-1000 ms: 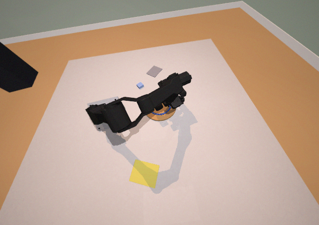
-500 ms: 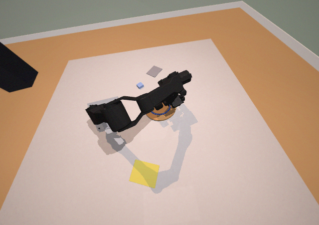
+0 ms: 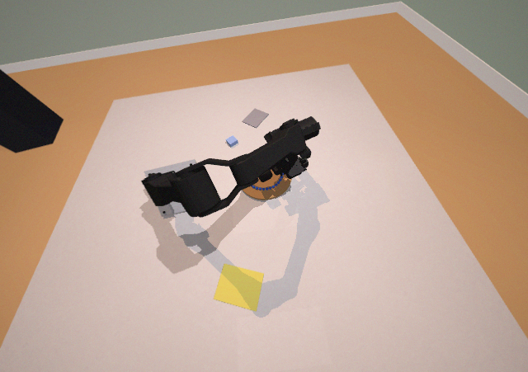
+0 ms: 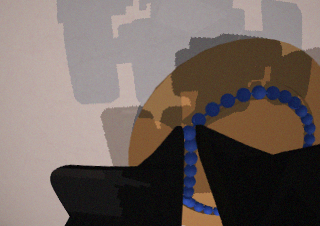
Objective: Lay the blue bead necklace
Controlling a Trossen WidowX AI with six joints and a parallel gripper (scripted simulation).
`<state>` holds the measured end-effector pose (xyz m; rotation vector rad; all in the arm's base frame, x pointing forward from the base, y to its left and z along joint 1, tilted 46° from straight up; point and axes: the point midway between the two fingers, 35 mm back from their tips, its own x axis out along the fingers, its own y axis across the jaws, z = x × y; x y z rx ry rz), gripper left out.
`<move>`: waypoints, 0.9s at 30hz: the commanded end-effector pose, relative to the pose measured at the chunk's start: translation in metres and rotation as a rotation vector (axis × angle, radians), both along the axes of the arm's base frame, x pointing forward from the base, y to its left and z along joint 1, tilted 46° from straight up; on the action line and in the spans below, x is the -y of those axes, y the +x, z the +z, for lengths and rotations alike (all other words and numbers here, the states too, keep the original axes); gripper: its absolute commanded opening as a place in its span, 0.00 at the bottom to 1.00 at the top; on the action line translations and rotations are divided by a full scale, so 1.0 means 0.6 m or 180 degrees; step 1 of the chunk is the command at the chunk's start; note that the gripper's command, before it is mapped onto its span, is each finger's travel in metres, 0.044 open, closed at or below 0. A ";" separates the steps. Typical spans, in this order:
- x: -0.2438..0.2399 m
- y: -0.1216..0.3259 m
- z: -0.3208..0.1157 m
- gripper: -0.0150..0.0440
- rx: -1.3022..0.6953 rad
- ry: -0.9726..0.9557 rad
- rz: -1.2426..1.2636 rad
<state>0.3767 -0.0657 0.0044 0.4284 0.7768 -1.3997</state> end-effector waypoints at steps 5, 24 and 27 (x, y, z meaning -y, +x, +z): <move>0.000 0.000 0.000 0.48 0.0000 0.0000 0.0000; -0.006 -0.001 0.005 1.00 -0.0022 -0.0014 0.0003; -0.006 -0.001 0.005 1.00 -0.0022 -0.0014 0.0003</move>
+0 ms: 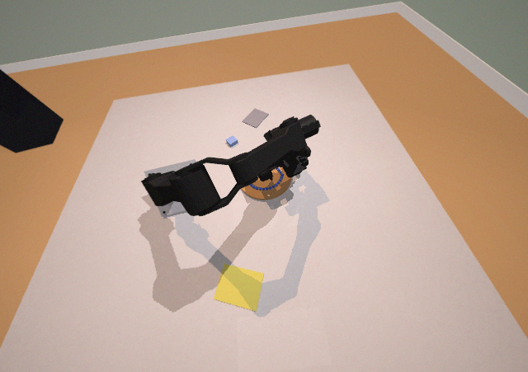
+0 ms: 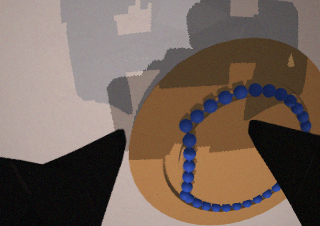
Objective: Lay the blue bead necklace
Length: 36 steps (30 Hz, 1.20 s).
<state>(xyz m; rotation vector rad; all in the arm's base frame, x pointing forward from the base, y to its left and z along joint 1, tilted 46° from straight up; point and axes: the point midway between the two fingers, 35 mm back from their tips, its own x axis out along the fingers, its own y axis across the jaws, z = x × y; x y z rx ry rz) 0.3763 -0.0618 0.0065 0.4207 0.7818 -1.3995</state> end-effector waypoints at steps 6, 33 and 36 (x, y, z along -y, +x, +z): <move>0.000 0.000 0.001 1.00 0.0001 -0.0008 -0.0008; -0.033 -0.002 0.010 0.46 -0.0177 -0.0002 0.0205; -0.028 -0.003 0.005 0.46 -0.0183 -0.0001 0.0204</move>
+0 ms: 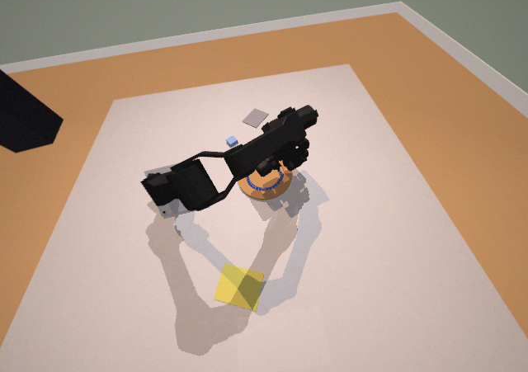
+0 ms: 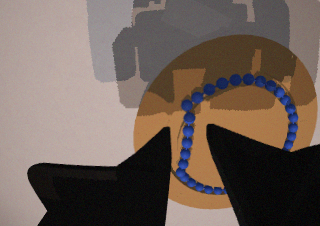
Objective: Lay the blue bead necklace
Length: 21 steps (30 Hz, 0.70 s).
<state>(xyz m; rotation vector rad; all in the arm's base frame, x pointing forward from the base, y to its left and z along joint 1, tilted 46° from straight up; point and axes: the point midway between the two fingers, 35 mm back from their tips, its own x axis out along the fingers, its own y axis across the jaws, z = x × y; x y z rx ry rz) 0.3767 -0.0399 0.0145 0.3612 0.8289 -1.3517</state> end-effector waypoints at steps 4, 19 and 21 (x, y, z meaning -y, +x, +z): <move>0.017 -0.004 -0.016 0.46 -0.0038 -0.0009 -0.0007; 0.035 -0.007 -0.033 0.46 -0.0055 -0.0011 -0.0011; 0.035 -0.007 -0.033 0.46 -0.0055 -0.0011 -0.0011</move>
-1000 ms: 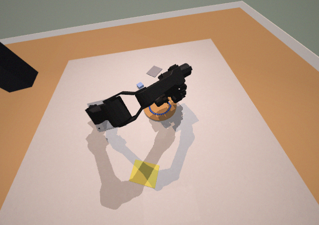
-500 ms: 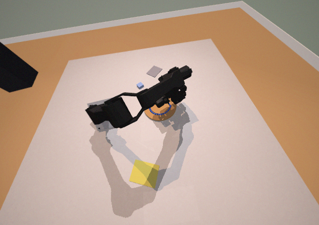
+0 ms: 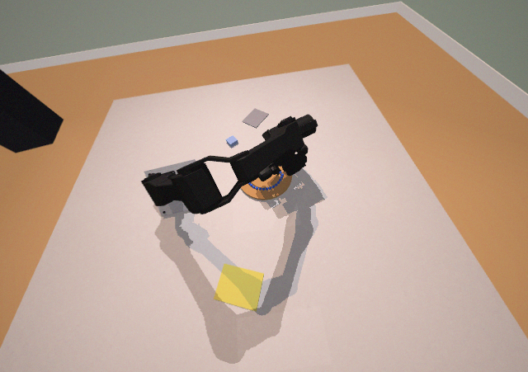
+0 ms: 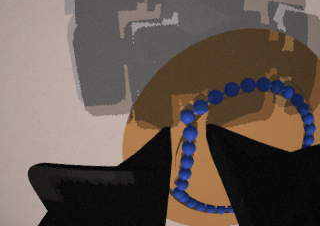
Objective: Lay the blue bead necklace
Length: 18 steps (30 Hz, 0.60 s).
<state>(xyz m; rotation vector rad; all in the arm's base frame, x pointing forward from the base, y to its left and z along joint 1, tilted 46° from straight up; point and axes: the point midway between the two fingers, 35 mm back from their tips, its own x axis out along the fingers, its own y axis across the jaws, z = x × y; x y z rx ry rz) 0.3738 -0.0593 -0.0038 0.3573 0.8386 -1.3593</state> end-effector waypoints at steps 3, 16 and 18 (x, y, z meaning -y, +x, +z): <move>0.000 0.000 0.000 0.32 0.0000 0.0000 0.0000; 0.000 0.000 0.000 0.25 0.0000 0.0000 0.0000; 0.000 0.000 0.000 0.25 0.0000 0.0000 0.0000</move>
